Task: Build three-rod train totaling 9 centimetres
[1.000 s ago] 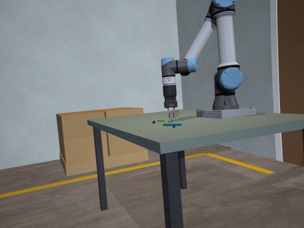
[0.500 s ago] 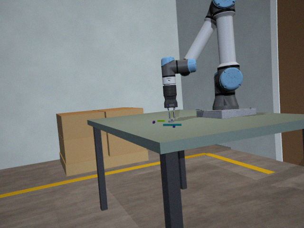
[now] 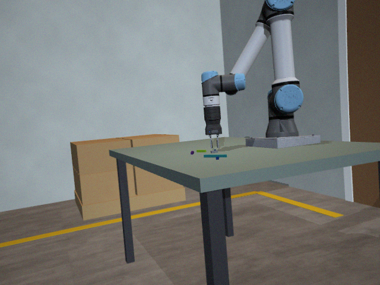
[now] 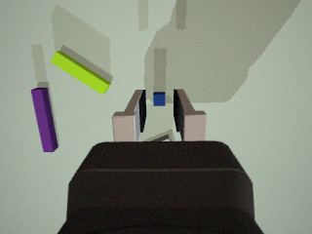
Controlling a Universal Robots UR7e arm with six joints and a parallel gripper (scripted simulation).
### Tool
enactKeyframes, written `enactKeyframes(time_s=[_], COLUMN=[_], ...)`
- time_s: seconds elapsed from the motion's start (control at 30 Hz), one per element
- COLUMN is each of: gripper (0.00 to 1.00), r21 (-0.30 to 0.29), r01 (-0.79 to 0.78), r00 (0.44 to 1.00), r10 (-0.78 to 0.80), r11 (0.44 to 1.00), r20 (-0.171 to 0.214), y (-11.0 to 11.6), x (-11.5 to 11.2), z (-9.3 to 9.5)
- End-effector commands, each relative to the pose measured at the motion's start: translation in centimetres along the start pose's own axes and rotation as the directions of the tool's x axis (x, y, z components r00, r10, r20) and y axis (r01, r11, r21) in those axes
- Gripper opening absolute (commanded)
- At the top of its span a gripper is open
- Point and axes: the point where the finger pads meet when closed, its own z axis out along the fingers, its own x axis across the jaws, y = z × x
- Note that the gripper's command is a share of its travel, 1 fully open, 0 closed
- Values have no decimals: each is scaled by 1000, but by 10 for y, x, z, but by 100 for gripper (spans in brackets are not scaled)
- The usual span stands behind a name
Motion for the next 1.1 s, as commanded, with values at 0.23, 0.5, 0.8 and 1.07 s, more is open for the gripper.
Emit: enactKeyframes(time_s=[0.23, 0.5, 0.8, 1.07], gripper=[54, 54, 54, 54], r21=[1, 1, 1, 1], r01=[-2, -2, -2, -2], r00=[1000, 1000, 1000, 1000], r10=[2, 2, 2, 2], r11=[1000, 1000, 1000, 1000], r20=[1, 0, -3, -3], y=[-1, -1, -1, -1], x=[0, 1, 2, 2], z=[0, 1, 6, 14])
